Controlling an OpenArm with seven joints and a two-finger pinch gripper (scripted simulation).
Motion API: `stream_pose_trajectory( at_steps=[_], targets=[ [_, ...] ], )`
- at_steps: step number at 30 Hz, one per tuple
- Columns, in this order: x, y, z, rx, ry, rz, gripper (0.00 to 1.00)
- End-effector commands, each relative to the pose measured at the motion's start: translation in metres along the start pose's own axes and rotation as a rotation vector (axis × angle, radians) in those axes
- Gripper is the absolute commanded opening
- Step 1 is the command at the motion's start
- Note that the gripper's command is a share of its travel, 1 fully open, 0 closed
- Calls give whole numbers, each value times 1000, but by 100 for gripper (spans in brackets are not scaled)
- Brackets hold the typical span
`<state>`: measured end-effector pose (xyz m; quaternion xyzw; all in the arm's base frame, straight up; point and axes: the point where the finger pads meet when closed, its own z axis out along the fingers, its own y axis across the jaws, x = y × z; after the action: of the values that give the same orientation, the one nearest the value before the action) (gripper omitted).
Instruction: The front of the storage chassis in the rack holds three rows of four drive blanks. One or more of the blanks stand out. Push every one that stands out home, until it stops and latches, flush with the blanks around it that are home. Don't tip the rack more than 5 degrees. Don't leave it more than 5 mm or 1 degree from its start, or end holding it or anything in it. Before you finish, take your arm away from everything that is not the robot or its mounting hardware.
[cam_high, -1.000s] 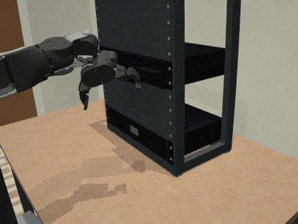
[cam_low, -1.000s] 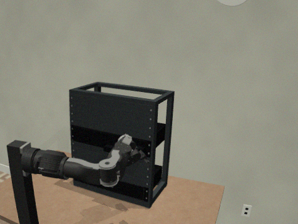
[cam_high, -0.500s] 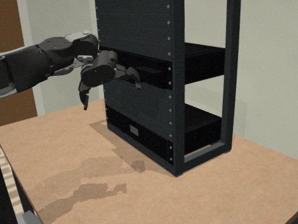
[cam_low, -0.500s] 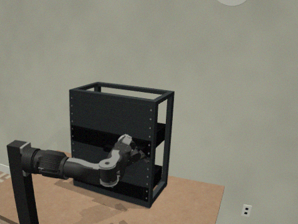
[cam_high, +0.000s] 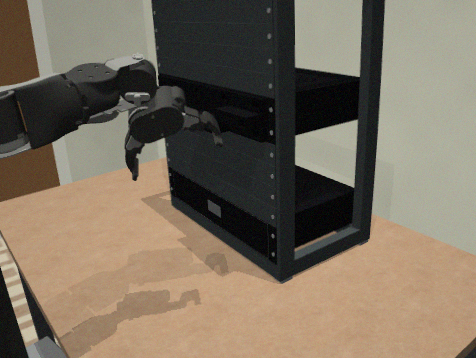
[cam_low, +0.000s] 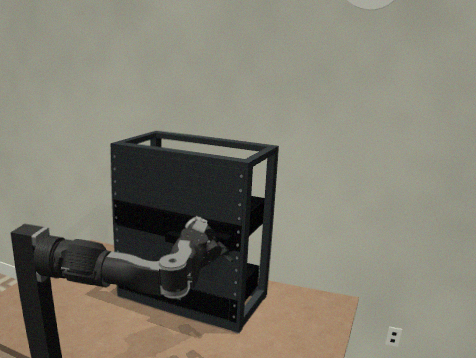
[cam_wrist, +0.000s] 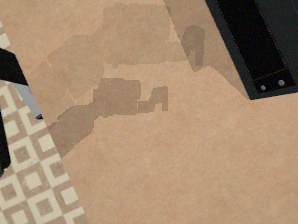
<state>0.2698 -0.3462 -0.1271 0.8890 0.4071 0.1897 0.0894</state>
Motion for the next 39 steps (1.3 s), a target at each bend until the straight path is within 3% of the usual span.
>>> stream_pose_trajectory(
  at_steps=[1,12,26,28,39],
  targets=[
    [1,-2,1,6,-3,-23,100],
    [10,-17,17,48,-16,-171,100],
    [29,-61,50,158,-26,-542,100],
    [29,-61,50,158,-26,-542,100],
    [43,-110,74,269,-9,-917,100]
  ],
)
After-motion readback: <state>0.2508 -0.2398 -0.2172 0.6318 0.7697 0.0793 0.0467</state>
